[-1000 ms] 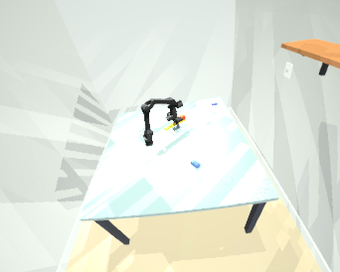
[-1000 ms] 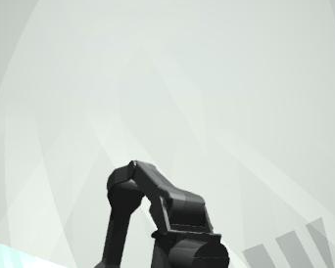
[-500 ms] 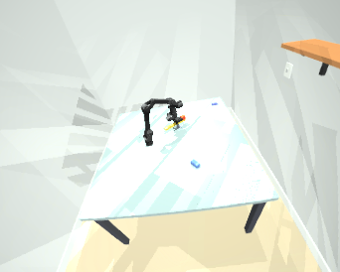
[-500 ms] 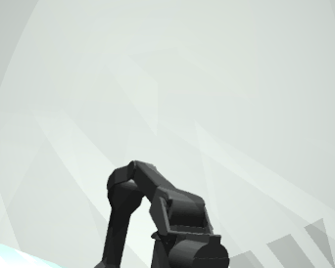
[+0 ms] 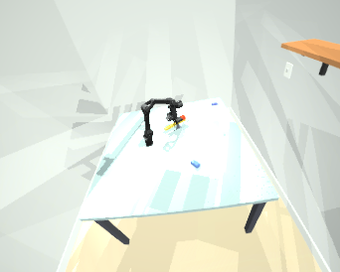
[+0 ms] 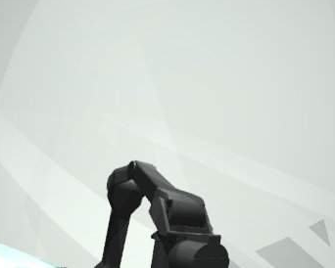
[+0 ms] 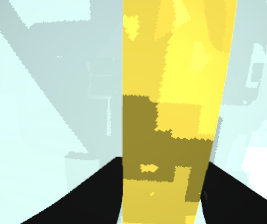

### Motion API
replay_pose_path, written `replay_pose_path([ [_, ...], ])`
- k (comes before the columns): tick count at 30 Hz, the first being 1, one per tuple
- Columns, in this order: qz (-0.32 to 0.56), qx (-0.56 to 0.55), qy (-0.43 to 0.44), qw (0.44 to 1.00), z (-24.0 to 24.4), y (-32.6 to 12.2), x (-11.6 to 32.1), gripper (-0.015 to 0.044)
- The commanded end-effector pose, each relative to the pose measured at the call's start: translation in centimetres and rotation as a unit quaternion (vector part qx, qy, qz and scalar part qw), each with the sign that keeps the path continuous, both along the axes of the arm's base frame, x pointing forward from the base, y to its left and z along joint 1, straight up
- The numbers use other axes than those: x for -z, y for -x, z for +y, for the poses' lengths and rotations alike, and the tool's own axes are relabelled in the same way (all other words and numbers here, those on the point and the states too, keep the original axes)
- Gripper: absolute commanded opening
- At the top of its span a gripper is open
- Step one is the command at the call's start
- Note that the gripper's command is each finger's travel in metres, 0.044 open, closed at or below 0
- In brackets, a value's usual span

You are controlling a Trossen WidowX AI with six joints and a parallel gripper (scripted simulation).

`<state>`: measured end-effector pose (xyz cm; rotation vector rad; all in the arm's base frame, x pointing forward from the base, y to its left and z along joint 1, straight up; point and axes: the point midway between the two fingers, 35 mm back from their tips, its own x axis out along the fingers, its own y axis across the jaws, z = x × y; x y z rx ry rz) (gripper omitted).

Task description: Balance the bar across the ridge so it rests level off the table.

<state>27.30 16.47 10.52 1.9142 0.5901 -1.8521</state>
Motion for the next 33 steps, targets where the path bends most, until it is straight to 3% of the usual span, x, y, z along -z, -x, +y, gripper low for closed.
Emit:
replay_pose_path([
  [1,-0.001,0.003,0.000,1.000,0.00,-0.04,0.07,0.0000],
  [33,-0.001,0.003,0.000,1.000,-0.03,0.02,0.34,0.0000],
])
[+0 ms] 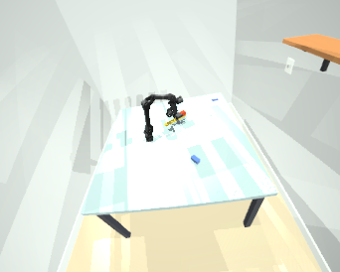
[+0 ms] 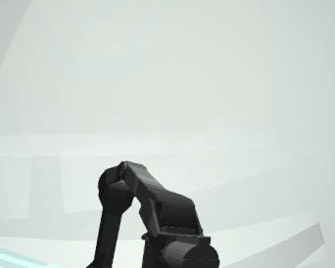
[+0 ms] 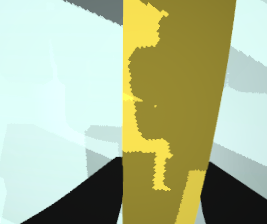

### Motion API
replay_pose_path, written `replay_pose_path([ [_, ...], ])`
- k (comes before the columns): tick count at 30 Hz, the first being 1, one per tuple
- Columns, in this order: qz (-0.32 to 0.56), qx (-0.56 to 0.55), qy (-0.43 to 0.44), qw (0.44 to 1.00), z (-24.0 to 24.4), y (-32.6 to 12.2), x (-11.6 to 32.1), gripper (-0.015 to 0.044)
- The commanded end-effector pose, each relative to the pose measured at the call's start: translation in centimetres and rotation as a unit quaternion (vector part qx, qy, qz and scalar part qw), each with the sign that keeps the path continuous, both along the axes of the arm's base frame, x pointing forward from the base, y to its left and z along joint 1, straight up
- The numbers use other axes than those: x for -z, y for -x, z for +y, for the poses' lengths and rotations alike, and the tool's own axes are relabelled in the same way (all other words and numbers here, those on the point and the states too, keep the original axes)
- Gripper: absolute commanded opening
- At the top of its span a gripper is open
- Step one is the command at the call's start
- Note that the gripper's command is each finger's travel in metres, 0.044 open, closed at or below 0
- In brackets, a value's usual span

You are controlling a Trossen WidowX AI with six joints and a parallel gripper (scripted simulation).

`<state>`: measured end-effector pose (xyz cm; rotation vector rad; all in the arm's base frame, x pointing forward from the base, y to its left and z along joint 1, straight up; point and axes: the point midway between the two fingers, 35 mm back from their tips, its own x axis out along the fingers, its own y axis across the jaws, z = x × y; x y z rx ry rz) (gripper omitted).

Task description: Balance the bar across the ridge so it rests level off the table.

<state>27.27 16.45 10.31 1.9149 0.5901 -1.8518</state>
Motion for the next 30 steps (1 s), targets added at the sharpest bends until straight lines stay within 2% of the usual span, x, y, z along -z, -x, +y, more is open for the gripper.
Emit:
replay_pose_path([
  [1,-0.001,0.003,0.000,1.000,-0.01,-0.02,0.13,0.0000],
  [30,-0.001,0.003,0.000,1.000,-0.04,0.02,0.37,0.0000],
])
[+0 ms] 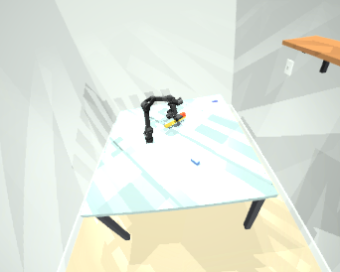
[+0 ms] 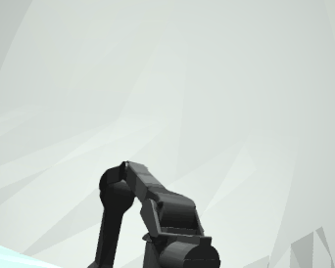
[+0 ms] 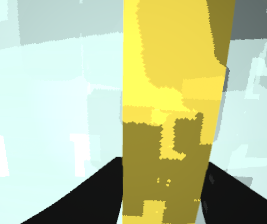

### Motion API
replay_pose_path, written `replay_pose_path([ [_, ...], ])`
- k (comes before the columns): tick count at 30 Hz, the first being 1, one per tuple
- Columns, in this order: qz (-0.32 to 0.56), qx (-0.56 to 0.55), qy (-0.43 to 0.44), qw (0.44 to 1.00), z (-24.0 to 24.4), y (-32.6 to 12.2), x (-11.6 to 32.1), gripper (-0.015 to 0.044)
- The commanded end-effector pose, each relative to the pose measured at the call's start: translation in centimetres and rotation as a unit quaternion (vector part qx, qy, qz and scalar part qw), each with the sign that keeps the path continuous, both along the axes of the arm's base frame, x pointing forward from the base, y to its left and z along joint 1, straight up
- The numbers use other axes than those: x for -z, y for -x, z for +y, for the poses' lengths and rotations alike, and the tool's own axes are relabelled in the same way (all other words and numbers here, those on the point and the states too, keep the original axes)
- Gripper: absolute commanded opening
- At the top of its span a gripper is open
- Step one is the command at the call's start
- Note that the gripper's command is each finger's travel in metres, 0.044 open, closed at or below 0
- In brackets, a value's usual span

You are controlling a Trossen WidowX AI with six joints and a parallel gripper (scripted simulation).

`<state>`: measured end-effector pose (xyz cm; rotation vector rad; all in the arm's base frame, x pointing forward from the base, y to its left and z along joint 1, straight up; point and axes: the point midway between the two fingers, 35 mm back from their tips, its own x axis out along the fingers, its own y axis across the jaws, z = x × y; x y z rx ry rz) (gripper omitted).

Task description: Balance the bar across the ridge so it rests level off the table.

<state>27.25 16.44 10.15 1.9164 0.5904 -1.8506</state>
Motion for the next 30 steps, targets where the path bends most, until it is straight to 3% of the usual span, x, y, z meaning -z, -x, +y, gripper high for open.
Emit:
replay_pose_path([
  [1,0.000,0.003,0.001,1.000,-0.03,0.01,0.23,0.0000],
  [30,0.000,0.003,0.001,1.000,-0.05,0.04,0.13,0.0000],
])
